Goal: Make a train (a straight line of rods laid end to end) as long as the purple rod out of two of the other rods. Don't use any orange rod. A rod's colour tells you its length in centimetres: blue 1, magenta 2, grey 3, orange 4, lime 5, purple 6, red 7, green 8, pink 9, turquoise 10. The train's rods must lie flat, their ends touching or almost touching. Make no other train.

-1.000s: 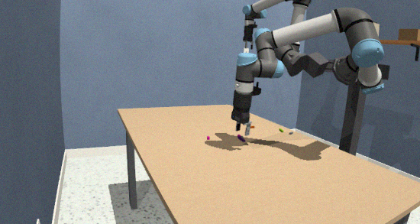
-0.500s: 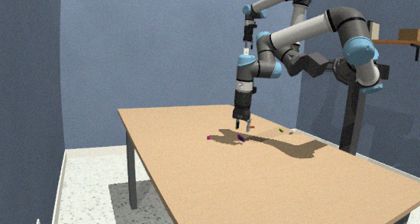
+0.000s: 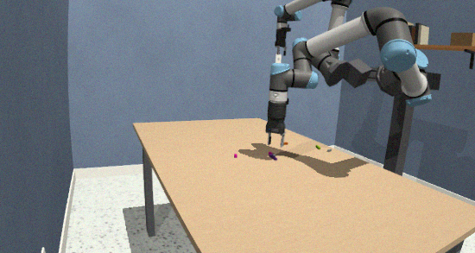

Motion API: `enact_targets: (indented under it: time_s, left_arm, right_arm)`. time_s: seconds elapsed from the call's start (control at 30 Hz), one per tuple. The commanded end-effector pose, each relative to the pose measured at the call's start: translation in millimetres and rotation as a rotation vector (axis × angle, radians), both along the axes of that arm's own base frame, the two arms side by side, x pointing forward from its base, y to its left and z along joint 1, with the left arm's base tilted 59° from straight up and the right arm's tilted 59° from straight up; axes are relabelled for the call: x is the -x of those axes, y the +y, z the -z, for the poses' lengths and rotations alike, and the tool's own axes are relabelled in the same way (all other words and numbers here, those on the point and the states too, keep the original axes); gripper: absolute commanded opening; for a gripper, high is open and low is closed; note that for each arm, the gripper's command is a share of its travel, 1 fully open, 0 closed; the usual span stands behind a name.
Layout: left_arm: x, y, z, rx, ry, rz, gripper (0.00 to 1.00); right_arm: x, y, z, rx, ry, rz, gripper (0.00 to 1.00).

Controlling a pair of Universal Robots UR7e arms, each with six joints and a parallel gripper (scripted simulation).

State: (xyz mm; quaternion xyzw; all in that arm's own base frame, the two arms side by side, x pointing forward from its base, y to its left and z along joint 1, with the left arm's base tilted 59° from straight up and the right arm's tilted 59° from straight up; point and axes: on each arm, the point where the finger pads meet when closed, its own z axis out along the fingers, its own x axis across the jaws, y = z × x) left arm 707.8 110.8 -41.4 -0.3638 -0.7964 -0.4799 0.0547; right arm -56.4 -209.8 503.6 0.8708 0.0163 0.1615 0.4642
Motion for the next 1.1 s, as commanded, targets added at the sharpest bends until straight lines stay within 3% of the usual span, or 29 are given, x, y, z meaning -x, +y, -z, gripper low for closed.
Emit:
enact_targets:
  time_s: [0.0,0.37,1.07]
  left_arm:
    - [4.6,-3.1,7.7,0.000,-0.040,-0.023,1.00]
    - [8.3,-4.6,13.4,0.000,-0.068,-0.037,1.00]
    - [8.6,-4.7,13.8,0.001,-0.070,-0.038,1.00]
  right_arm:
    - [0.1,0.2,-0.5,0.001,0.000,0.000,1.00]
    - [0.1,0.2,-0.5,0.001,0.000,0.000,1.00]
    - [0.1,0.2,-0.5,0.001,0.000,0.000,1.00]
